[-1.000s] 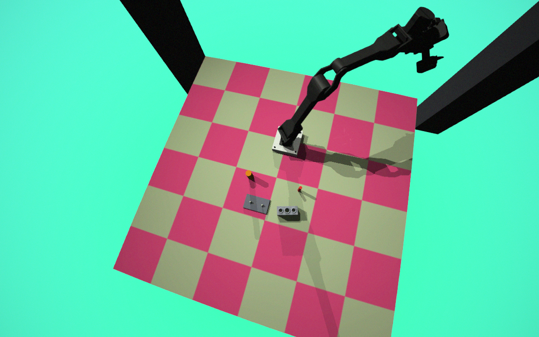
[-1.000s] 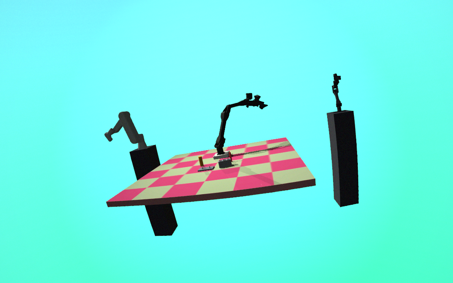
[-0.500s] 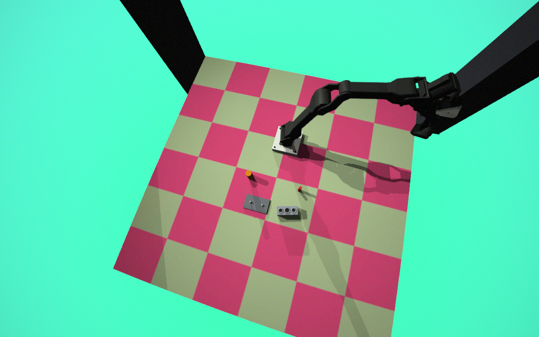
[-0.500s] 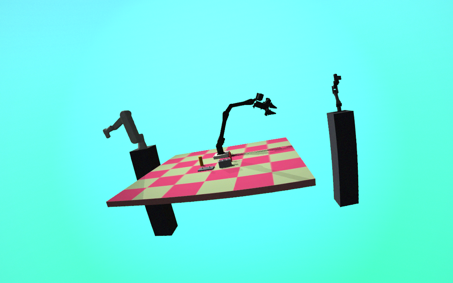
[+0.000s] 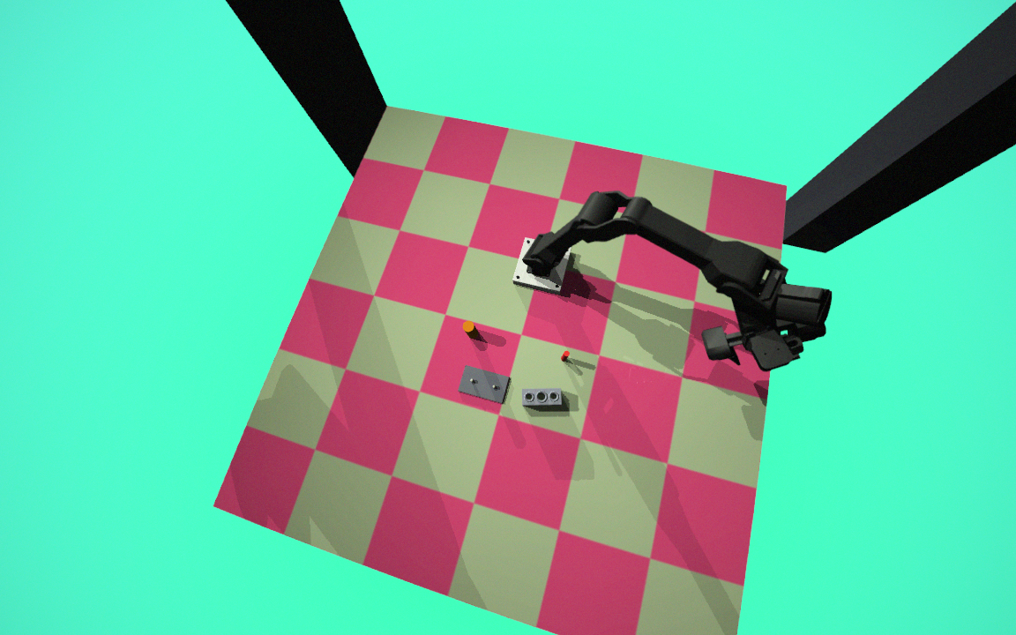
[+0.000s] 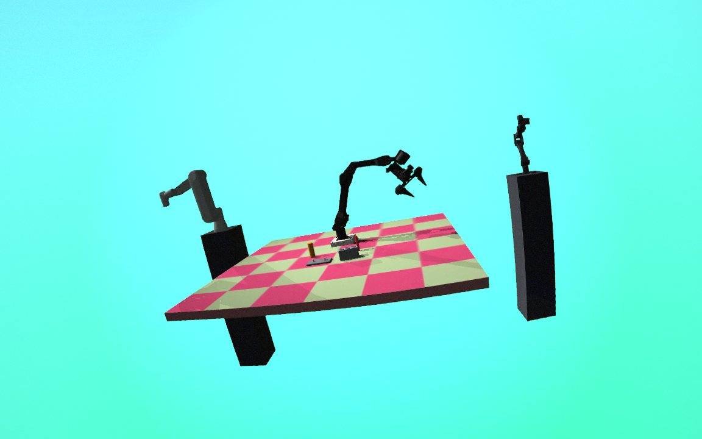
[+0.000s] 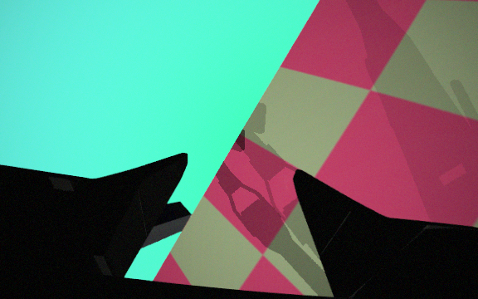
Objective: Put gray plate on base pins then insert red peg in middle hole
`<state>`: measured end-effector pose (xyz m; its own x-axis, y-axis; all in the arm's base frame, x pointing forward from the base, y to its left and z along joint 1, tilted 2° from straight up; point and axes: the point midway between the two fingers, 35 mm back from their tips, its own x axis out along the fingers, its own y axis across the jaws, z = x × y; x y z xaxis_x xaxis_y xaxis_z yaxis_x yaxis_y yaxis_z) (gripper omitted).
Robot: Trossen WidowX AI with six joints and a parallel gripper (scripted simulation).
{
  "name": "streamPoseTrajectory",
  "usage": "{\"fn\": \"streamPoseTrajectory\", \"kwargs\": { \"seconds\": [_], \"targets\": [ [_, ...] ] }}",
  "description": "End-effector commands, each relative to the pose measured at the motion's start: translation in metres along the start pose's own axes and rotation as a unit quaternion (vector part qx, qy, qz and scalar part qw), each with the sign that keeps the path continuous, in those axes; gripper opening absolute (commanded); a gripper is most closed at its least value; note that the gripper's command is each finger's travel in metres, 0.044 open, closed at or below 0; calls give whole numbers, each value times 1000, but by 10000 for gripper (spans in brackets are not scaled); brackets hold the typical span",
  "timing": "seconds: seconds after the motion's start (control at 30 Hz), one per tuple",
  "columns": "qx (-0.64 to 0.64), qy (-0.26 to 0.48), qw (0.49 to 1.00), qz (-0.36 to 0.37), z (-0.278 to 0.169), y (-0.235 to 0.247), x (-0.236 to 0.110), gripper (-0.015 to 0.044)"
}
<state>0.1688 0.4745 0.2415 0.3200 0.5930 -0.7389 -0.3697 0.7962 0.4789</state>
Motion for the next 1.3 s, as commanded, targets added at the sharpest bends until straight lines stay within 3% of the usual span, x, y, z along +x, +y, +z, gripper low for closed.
{"fn": "streamPoseTrajectory", "kwargs": {
  "seconds": [0.0,0.2,0.37,0.57,0.7,0.77,0.93,1.1,1.27],
  "targets": [
    [76,1,996,-54,29,-52,3,440],
    [224,-4,963,-152,71,-152,-4,440],
    [355,-11,907,-227,91,-237,-24,440],
    [508,-21,806,-304,95,-333,-62,440],
    [619,-28,702,-350,77,-390,-99,440],
    [653,-30,664,-363,69,-406,-112,440],
    [657,-30,659,-365,67,-409,-111,440],
    [657,-30,659,-365,45,-438,-71,440],
    [657,-30,659,-365,40,-443,-64,440]
  ]
}}
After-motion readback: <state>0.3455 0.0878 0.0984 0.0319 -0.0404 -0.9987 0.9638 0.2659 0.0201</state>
